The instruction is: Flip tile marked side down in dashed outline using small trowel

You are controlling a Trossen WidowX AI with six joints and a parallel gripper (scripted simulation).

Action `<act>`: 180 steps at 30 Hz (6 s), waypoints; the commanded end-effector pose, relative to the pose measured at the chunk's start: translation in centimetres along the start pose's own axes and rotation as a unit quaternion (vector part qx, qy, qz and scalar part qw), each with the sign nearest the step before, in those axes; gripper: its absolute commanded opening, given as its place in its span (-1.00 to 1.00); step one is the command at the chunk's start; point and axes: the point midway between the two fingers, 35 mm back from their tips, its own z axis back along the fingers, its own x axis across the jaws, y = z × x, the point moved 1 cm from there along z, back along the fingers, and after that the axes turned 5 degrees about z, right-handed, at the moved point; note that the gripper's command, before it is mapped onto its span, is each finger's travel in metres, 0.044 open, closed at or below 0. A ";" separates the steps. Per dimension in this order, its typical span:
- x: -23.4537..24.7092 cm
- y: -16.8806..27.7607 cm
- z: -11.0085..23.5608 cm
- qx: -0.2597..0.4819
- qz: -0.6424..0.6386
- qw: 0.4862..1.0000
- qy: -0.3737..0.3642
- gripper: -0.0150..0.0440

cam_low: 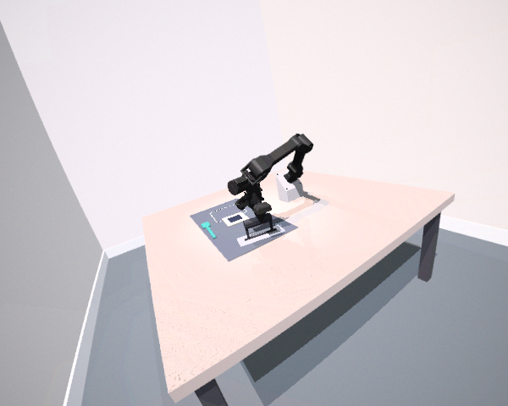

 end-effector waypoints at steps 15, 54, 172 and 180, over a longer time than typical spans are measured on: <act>-0.1 0.1 -0.1 0.001 -0.266 0.964 0.001 -0.05; -0.1 0.1 -0.1 0.001 -0.545 0.838 0.002 0.42; -0.9 -0.4 -0.1 0.000 -0.770 0.638 0.002 -0.05; -0.9 -0.4 -0.1 0.000 -0.770 0.638 0.002 0.42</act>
